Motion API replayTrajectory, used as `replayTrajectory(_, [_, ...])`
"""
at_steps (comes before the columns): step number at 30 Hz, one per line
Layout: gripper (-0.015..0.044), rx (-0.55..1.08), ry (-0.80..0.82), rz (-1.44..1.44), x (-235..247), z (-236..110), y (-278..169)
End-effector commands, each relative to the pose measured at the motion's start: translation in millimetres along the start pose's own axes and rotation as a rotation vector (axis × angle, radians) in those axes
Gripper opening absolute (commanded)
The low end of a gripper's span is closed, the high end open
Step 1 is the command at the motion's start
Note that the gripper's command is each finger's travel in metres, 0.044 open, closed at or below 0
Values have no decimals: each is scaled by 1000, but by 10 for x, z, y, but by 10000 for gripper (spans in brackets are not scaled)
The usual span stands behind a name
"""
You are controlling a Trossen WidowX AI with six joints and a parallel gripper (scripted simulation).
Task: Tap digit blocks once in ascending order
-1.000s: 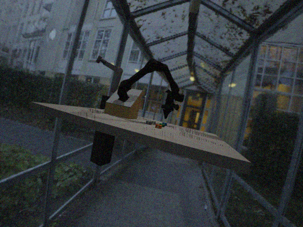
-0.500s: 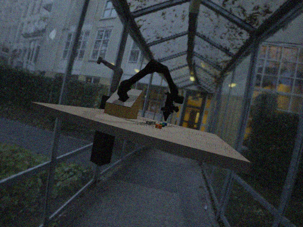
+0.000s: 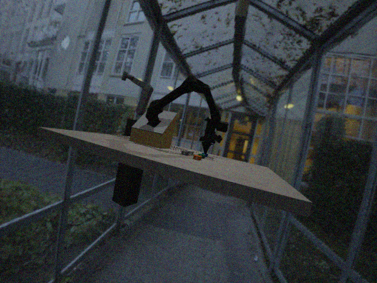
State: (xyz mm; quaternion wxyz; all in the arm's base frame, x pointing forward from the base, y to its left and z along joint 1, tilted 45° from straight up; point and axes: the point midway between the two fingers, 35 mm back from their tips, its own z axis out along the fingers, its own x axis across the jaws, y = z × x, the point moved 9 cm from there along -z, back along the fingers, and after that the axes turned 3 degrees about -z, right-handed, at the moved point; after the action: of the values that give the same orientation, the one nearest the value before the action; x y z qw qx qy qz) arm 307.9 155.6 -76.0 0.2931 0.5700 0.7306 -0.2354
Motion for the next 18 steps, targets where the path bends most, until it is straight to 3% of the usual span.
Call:
replayTrajectory(1, [20, 0, 0, 0, 0, -34, 1])
replayTrajectory(4, [20, -2, -3, -4, 0, -278, 0])
replayTrajectory(9, [20, -2, -2, -4, 2, -311, 4])
replayTrajectory(14, [20, -1, 1, -4, 7, -1058, 3])
replayTrajectory(18, [20, -1, 1, -4, 6, -1093, 0])
